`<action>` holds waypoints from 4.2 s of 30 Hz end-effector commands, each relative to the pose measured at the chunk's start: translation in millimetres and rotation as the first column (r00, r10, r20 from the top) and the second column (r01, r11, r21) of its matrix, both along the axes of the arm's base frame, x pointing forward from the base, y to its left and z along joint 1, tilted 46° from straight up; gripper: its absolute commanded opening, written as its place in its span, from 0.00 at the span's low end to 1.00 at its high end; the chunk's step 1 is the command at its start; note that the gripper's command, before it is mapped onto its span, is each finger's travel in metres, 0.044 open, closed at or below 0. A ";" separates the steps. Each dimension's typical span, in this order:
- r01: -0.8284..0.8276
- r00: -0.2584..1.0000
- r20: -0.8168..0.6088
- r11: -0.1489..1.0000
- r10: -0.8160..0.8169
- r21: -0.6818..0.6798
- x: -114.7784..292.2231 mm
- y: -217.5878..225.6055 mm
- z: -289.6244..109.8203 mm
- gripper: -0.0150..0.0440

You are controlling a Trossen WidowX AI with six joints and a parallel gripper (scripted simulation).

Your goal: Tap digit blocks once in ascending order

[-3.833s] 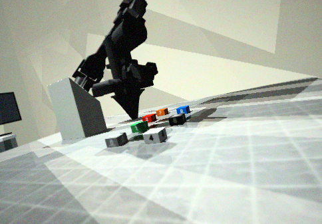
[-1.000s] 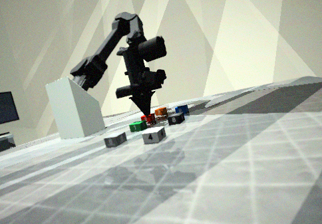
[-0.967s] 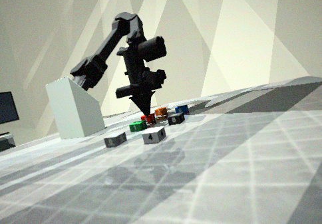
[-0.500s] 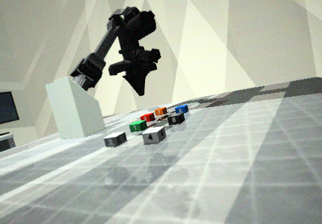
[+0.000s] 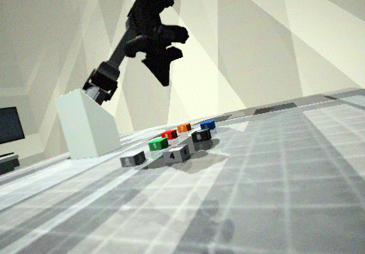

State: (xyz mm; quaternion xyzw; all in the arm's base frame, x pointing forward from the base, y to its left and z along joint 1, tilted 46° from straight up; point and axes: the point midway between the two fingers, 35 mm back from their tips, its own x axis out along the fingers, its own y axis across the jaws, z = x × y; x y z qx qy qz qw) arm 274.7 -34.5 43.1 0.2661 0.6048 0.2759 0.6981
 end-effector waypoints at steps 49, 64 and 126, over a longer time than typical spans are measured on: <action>0.006 1.000 -0.029 1.000 -0.006 0.004 88.2 -30.7 -191.1 0.29; 0.007 1.000 -0.029 1.000 -0.007 -0.001 84.4 -73.6 -151.2 0.29; 0.006 0.999 -0.033 1.000 -0.006 0.003 -0.8 -38.7 -170.8 0.29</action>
